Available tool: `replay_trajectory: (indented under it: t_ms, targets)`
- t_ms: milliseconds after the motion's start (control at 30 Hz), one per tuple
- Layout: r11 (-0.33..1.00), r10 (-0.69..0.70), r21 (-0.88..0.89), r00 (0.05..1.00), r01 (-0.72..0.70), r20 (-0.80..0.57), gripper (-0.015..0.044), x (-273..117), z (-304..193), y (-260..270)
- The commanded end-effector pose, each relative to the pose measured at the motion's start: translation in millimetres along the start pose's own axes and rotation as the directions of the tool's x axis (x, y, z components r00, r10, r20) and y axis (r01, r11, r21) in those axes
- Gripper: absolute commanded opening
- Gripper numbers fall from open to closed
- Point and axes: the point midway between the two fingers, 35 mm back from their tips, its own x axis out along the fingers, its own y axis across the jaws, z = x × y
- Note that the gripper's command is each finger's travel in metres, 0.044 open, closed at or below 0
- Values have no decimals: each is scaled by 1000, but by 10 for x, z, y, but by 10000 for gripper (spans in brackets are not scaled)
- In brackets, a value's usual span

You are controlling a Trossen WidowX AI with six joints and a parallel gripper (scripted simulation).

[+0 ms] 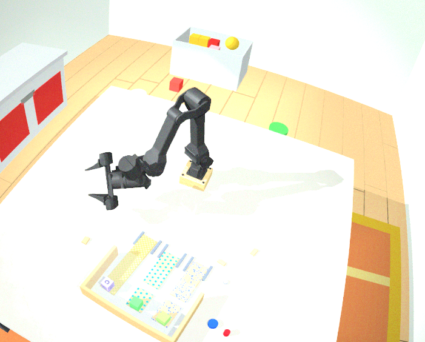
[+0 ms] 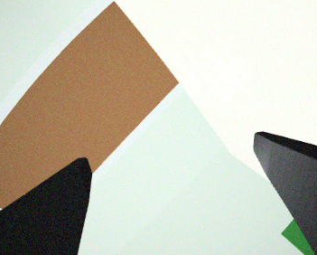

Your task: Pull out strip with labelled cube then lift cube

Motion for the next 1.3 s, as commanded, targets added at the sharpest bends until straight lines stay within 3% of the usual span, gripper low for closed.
replay_trajectory:
  t_ms: [0, 100, 233, 367, 467, 667, 867, 1100, 1267]
  targets:
    - [1000, -7, -17, 1000, 7, -6, 400, -13, -18, -7]
    - [963, -110, -255, 990, 82, -94, 400, -210, -262, -103]
    - [773, -286, -629, 929, 81, -233, 400, -629, -618, -259]
    - [472, -446, -877, 835, -87, -322, 400, -1070, -843, -386]
    - [238, -549, -931, 752, -276, -364, 400, -1397, -941, -455]
    - [-29, -672, -828, 625, -560, -398, 400, -1852, -1001, -515]
    - [-205, -775, -557, 482, -805, -410, 400, -2312, -987, -535]
    - [-282, -866, -113, 303, -953, -397, 400, -2840, -882, -508]
    - [-282, -869, -94, 296, -955, -396, 400, -2861, -876, -505]
